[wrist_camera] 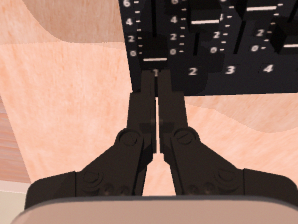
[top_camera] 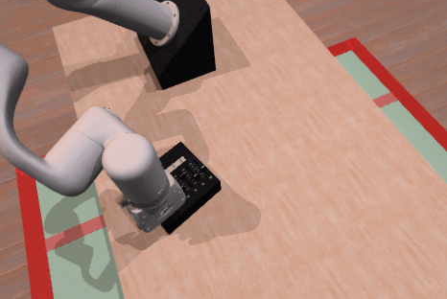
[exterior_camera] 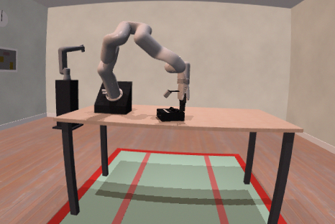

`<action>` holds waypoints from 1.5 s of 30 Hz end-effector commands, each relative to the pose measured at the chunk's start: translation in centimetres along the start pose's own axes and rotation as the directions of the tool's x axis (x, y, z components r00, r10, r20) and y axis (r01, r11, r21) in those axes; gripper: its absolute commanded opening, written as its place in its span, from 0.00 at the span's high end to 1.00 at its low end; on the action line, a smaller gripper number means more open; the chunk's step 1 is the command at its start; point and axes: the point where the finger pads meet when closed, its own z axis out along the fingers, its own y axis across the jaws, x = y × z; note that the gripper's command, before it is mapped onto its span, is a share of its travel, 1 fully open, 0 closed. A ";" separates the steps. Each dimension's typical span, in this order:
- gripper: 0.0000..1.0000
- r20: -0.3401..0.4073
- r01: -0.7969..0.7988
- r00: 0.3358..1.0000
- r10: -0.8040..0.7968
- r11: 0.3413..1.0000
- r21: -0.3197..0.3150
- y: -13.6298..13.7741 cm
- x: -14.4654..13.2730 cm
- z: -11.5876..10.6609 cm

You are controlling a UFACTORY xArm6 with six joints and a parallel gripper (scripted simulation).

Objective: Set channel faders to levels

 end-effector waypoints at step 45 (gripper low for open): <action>1.00 0.003 -0.001 1.000 0.001 1.000 0.001 -0.1 0.5 -0.1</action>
